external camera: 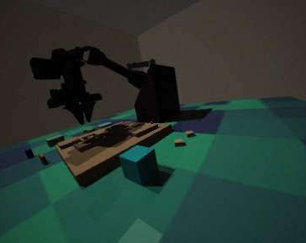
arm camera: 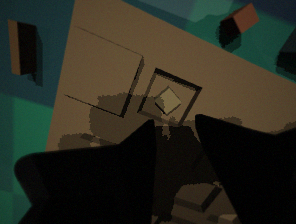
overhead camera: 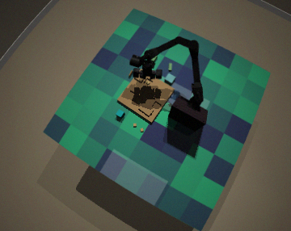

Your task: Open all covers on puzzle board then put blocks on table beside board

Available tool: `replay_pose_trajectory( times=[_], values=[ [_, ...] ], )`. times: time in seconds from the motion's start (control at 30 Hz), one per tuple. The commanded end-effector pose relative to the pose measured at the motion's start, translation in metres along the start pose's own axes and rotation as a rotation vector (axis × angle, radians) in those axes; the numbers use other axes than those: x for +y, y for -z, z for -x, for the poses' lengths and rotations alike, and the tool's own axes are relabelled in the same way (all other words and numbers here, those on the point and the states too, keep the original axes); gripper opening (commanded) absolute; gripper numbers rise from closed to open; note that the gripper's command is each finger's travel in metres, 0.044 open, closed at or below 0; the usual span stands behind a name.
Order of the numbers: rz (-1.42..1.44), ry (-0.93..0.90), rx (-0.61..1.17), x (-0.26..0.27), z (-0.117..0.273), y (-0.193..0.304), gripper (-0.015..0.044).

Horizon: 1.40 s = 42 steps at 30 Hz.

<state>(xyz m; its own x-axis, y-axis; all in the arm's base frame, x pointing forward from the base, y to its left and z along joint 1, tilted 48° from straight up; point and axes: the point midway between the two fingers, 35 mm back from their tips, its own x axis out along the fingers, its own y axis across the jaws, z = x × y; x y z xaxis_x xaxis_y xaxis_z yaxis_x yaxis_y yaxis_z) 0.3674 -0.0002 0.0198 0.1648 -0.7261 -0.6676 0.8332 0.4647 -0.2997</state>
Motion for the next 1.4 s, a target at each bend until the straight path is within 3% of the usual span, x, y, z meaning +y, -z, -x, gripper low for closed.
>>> replay_pose_trajectory(
  times=[0.0, 1.37],
  values=[
    [-0.067, -0.001, 0.002, 0.0, -0.002, 0.001, 0.0144],
    [-0.732, 0.0, 0.001, 0.001, -0.02, 0.001, 0.0144]
  ],
)
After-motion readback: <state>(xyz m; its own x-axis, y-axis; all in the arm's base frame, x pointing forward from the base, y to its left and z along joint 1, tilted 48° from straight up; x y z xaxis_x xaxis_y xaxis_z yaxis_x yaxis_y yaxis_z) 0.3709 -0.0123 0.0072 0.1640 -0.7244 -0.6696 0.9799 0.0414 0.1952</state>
